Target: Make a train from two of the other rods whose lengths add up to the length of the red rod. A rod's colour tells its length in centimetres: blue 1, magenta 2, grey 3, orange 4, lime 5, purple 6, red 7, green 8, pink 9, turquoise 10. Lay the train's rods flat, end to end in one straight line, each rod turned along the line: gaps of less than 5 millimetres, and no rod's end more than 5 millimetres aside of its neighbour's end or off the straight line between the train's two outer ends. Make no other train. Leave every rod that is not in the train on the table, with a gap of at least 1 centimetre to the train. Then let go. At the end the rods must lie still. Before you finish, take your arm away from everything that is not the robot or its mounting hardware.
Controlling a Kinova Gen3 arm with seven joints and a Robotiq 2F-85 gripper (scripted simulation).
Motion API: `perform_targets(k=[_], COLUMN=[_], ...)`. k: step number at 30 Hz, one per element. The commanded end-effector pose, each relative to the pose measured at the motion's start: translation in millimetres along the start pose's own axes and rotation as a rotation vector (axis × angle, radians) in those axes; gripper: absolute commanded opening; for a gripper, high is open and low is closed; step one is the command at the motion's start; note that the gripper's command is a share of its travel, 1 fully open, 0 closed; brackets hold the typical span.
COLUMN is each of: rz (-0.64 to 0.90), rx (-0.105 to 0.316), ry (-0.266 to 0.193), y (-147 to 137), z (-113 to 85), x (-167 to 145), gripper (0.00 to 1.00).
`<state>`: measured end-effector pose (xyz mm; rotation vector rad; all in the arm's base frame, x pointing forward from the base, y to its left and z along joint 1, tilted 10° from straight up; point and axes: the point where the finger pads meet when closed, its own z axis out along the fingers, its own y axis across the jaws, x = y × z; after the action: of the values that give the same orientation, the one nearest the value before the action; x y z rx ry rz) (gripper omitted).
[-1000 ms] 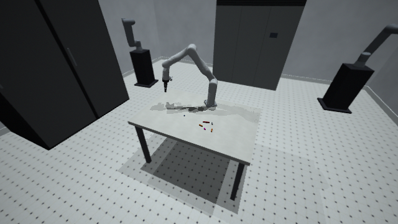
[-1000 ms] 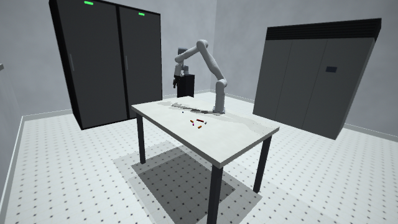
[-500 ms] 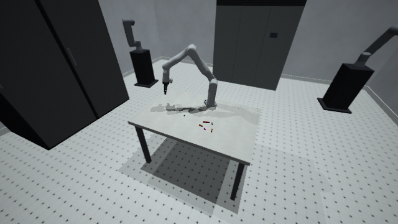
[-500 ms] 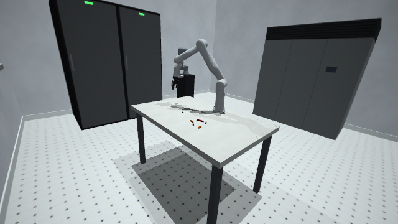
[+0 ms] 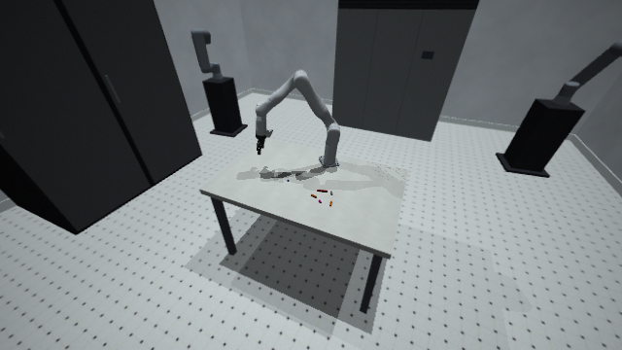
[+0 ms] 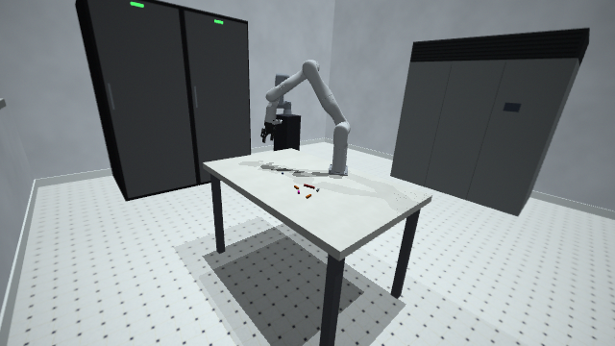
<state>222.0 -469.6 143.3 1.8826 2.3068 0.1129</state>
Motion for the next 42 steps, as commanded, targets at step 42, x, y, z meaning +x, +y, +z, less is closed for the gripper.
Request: perform_targets(k=[42], rz=[0.465], rx=[-0.003], ry=[0.069], y=[188], z=[28.9], x=[190], gripper=[1.0])
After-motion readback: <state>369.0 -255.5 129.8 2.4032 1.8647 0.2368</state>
